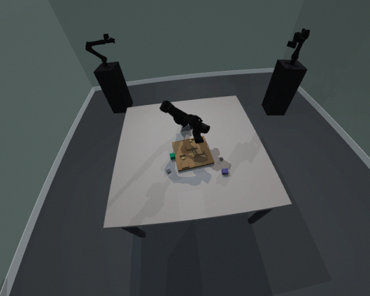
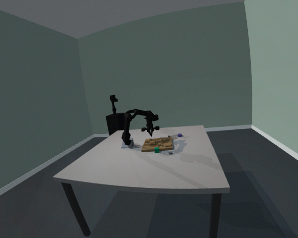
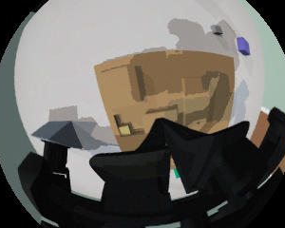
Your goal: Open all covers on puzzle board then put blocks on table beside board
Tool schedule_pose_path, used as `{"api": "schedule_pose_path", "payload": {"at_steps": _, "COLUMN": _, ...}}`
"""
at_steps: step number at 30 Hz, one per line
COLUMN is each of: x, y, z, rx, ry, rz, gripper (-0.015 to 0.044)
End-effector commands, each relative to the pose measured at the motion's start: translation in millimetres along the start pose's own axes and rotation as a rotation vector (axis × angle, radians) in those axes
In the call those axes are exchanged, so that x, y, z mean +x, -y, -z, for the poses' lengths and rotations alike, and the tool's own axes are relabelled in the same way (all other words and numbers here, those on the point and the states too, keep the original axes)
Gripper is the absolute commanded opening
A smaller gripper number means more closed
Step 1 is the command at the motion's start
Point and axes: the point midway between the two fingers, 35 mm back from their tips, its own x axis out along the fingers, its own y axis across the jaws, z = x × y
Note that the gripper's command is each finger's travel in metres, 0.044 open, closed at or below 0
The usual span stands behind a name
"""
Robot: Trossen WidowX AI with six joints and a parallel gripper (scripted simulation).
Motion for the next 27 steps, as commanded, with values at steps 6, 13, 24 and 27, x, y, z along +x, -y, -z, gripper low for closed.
{"api": "schedule_pose_path", "payload": {"at_steps": 6, "x": -2.8, "y": 46.1, "z": 23.1, "rx": 0.001, "ry": -0.010, "rz": -0.002, "gripper": 0.0000}}
{"api": "schedule_pose_path", "payload": {"at_steps": 13, "x": -2.8, "y": 46.9, "z": 23.6, "rx": 0.001, "ry": -0.010, "rz": -0.002, "gripper": 0.0000}}
{"api": "schedule_pose_path", "payload": {"at_steps": 24, "x": -2.8, "y": 46.9, "z": 23.6, "rx": 0.001, "ry": -0.010, "rz": -0.002, "gripper": 0.0000}}
{"api": "schedule_pose_path", "payload": {"at_steps": 27, "x": -2.8, "y": 46.9, "z": 23.6, "rx": 0.001, "ry": -0.010, "rz": -0.002, "gripper": 0.0000}}
